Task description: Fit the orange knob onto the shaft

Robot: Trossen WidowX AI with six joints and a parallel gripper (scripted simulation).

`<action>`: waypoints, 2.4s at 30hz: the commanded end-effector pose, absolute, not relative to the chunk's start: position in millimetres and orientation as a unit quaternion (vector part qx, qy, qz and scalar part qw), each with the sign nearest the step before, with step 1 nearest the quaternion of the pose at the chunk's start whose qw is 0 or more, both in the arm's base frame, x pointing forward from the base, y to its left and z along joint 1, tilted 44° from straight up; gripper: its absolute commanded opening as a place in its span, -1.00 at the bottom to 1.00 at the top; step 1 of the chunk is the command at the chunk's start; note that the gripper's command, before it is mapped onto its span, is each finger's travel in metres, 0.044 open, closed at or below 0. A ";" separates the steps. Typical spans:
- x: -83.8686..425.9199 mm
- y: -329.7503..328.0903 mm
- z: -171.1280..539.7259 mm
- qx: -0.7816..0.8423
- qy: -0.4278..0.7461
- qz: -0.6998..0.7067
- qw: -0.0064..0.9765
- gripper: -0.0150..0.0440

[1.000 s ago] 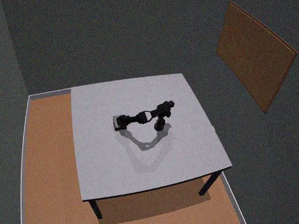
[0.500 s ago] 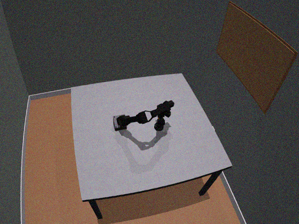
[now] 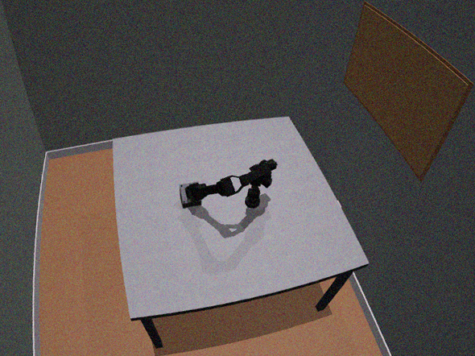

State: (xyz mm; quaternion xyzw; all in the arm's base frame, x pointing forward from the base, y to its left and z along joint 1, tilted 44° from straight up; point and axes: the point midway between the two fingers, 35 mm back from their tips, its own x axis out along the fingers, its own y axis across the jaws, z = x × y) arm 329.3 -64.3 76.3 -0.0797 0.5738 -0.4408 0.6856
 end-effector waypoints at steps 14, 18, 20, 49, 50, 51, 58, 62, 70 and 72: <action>328.2 -66.9 75.7 -0.078 0.571 -0.442 0.687 -0.49; 328.3 -66.1 76.3 -0.078 0.571 -0.442 0.687 -0.49; 328.4 -64.4 77.5 -0.078 0.571 -0.442 0.687 -0.49; 328.5 -66.4 76.5 -0.006 0.522 -0.499 0.691 -0.49; 328.4 -66.5 76.1 -0.006 0.522 -0.499 0.691 -0.49; 328.3 -66.6 75.7 -0.006 0.522 -0.499 0.691 -0.49; 328.3 -66.9 75.0 -0.006 0.522 -0.499 0.691 -0.49; 328.3 -66.9 75.0 -0.006 0.522 -0.499 0.691 -0.49; 329.0 -63.6 78.9 0.004 0.516 -0.506 0.691 -0.49; 329.2 -63.5 78.9 0.025 0.500 -0.521 0.691 -0.49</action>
